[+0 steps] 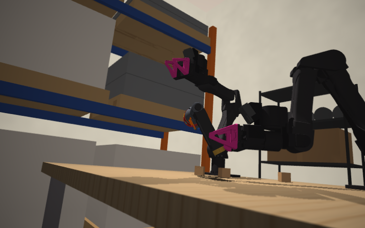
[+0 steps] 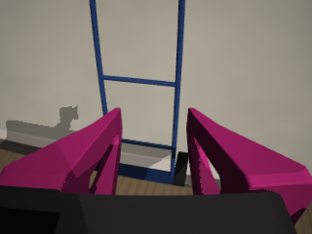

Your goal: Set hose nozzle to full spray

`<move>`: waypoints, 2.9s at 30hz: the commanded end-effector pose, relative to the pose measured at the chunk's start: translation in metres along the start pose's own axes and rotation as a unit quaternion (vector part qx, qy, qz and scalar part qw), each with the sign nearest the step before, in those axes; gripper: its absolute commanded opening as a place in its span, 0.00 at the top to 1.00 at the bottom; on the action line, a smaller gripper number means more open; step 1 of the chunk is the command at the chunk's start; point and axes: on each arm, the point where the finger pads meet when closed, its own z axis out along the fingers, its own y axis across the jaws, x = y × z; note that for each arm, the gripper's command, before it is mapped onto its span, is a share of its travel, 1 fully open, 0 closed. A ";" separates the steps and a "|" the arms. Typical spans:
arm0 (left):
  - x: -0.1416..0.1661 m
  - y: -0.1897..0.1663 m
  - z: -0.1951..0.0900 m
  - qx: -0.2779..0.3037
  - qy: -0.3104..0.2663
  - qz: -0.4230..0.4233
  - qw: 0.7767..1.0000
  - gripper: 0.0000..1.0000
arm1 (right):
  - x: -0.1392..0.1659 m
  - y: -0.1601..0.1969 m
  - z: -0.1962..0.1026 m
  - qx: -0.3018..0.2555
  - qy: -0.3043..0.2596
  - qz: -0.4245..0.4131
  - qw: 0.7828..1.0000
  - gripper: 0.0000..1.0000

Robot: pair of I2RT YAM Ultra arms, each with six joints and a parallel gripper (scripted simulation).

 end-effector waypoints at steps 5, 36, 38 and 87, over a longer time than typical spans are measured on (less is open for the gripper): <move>-0.059 -0.006 0.007 0.004 -0.083 -0.020 0.996 0.65 | -0.036 0.005 -0.004 -0.008 -0.045 0.002 0.999 0.63; -0.059 -0.007 0.007 0.003 -0.079 -0.020 0.997 0.65 | -0.034 -0.005 -0.004 0.010 -0.040 -0.005 0.999 0.63; -0.059 -0.007 0.007 0.003 -0.079 -0.020 0.997 0.65 | -0.034 -0.006 -0.005 0.010 -0.041 -0.005 0.999 0.63; 0.041 0.264 0.012 -0.003 0.389 0.027 0.921 0.65 | -0.034 -0.006 -0.005 0.011 -0.041 -0.005 0.999 0.63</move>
